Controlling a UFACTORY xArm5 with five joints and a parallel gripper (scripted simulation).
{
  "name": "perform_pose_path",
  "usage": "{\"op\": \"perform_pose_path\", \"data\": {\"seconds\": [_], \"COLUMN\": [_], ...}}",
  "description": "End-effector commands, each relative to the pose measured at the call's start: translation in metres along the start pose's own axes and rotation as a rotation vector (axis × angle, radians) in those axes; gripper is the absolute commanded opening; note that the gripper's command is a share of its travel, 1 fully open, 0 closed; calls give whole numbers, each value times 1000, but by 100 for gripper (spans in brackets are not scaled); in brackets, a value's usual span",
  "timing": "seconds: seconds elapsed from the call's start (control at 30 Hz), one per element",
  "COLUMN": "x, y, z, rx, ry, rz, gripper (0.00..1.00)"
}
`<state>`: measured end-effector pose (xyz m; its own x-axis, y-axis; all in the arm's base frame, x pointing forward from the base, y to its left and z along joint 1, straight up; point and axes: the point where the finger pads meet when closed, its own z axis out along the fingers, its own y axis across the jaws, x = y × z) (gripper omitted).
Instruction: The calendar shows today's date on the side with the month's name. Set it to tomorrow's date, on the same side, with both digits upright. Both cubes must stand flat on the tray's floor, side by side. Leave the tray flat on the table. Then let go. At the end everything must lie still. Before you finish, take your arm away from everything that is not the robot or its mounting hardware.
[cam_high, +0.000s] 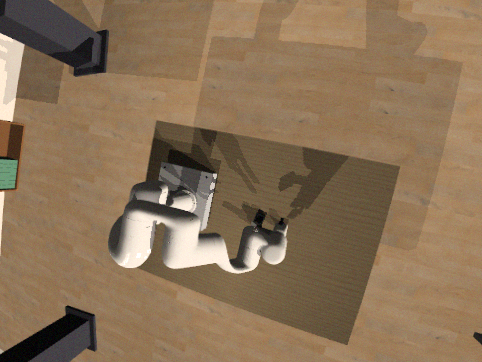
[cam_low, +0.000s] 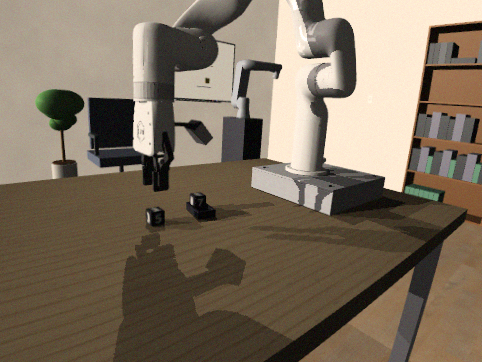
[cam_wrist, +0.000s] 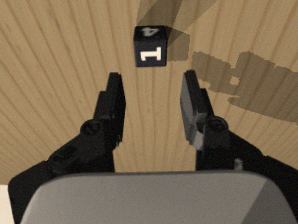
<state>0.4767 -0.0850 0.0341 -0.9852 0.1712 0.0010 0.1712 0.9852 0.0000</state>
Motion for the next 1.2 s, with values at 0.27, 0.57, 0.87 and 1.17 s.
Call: {"op": "perform_pose_path", "data": {"seconds": [0.27,0.57,0.87,1.17], "x": [-1,-1,-1,-1], "y": [0,0,-1,-1], "z": [16,27,36,40], "rx": [0,0,0,0], "ry": [-4,-4,-4,-4], "rz": [0,0,0,0], "gripper": [47,47,47,47]}}
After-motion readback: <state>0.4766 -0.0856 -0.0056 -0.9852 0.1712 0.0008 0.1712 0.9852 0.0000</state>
